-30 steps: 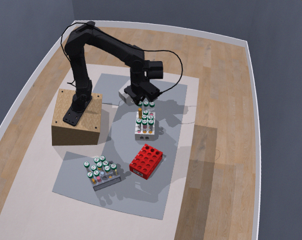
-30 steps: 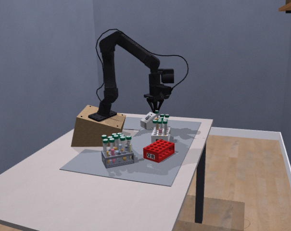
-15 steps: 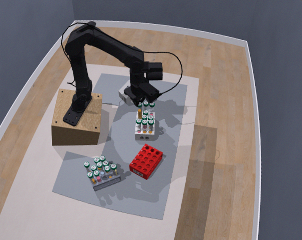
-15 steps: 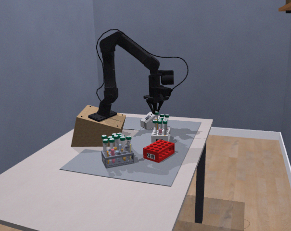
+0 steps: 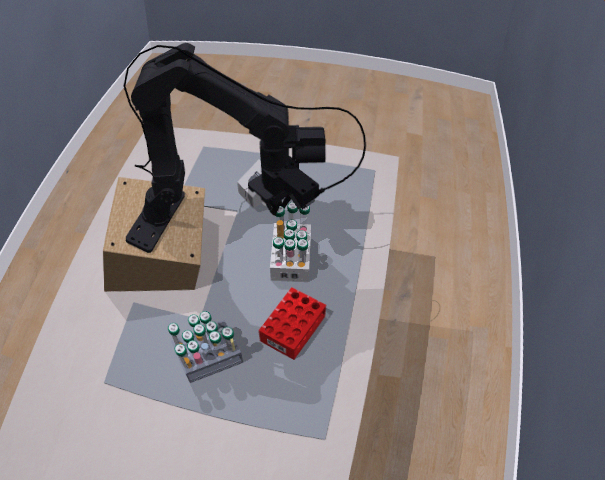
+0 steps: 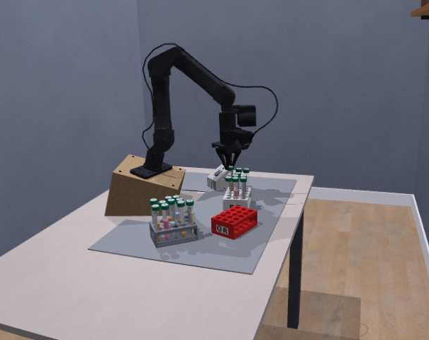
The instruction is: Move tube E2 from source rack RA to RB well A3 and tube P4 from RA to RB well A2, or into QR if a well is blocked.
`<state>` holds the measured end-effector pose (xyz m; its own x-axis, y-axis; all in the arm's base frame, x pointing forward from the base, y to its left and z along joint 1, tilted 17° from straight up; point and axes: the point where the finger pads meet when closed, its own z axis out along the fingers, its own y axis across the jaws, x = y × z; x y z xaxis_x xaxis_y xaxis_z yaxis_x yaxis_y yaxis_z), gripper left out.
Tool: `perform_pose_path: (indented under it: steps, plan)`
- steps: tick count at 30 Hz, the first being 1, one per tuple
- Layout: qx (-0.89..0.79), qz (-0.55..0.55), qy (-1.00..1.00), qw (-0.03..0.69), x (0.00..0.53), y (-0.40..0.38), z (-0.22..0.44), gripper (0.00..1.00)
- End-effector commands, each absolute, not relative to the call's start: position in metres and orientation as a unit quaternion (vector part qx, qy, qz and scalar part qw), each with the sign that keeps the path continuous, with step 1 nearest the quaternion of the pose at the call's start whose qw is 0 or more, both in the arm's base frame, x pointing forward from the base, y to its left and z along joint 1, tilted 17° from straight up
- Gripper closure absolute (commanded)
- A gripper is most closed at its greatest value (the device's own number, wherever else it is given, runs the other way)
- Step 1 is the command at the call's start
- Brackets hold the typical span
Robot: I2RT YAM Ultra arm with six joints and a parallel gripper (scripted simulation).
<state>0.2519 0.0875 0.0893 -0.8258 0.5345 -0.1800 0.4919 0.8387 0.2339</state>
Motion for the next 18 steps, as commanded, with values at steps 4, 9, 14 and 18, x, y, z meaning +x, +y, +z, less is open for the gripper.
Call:
perform_pose_path:
  steps: [4,9,14,18]
  plan:
    - [0.270,0.077,0.953,0.112,0.2497,0.0866,0.0771,1.00]
    - [0.270,0.077,0.953,0.112,0.2501,0.0867,0.0747,1.00]
    - [0.270,0.077,0.953,0.112,0.2506,0.0870,0.0722,1.00]
    - [0.270,0.077,0.953,0.112,0.2509,0.0872,0.0713,1.00]
